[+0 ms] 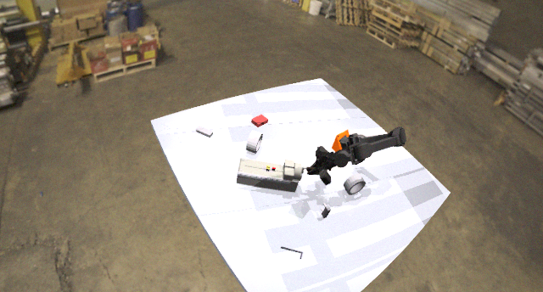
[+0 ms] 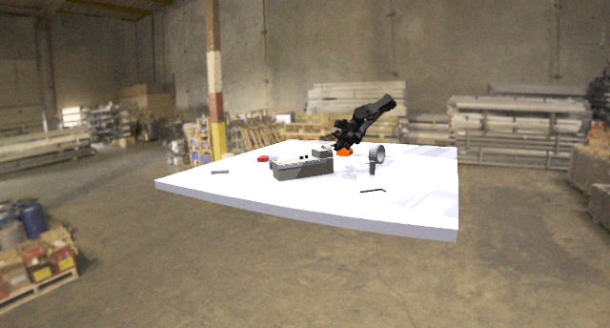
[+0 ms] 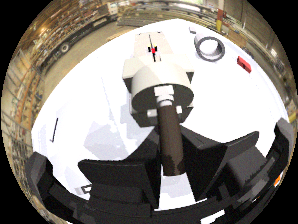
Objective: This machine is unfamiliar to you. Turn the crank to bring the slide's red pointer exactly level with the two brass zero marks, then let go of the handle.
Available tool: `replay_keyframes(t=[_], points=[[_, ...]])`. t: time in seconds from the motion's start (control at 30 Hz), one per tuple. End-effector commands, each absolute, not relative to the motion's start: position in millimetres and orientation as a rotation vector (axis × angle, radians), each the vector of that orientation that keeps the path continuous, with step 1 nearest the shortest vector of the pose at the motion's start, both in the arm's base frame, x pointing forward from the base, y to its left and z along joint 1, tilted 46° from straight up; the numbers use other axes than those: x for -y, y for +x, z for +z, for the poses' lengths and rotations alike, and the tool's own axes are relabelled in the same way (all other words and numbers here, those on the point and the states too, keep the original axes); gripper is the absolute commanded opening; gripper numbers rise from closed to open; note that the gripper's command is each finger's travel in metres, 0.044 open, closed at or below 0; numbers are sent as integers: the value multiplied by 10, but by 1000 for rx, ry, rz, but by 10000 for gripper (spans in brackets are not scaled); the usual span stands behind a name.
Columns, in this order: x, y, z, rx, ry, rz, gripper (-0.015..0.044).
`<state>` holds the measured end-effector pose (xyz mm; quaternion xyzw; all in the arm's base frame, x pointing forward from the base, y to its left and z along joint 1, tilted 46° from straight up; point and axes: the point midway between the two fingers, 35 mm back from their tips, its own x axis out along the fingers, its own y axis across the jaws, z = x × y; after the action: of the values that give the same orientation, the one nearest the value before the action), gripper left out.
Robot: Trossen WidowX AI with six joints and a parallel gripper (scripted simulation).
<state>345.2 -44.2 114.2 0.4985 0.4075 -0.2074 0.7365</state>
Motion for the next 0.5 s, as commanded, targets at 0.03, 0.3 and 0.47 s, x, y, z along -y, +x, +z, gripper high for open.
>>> replay_keyframes(t=[0.03, 0.3, 0.47], points=[[484, 3378, 1086, -900, 1095, -474, 0], [489, 3352, 1053, -900, 1095, -474, 0], [490, 3343, 1039, -900, 1095, -474, 0]])
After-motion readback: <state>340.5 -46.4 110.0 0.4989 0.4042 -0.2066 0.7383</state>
